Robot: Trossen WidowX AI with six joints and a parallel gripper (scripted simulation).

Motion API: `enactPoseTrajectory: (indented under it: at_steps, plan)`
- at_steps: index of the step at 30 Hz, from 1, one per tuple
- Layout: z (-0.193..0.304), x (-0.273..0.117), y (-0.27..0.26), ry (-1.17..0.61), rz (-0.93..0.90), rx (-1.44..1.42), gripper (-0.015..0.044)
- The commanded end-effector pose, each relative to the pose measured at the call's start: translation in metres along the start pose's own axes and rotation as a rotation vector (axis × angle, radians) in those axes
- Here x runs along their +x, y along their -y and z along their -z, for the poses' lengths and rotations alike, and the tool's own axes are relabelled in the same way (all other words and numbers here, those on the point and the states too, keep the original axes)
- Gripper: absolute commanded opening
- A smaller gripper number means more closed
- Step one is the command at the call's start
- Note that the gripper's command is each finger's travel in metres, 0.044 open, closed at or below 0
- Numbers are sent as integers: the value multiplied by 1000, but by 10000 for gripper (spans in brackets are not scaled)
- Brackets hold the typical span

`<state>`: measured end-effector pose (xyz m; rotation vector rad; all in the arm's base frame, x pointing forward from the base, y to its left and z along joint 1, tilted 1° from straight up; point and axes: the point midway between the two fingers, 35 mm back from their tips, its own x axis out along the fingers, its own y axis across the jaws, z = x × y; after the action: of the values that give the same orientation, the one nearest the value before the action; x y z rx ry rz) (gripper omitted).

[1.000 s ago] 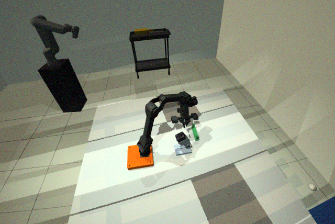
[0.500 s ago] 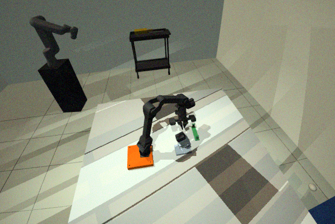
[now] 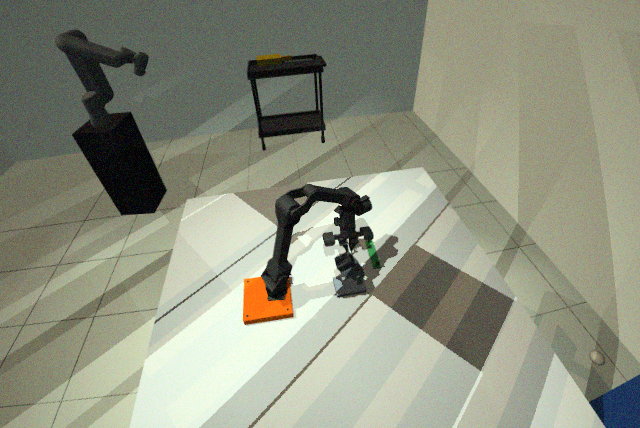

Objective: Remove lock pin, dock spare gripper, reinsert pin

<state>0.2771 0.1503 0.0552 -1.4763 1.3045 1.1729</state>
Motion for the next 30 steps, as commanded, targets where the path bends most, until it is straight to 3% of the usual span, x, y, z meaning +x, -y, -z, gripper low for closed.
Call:
enactPoseTrajectory:
  at_steps: [1, 30]
  plan:
    - [3, 0, 0, 4, -1, -1, 0]
    - [22, 5, 0, 4, -6, -1, 0]
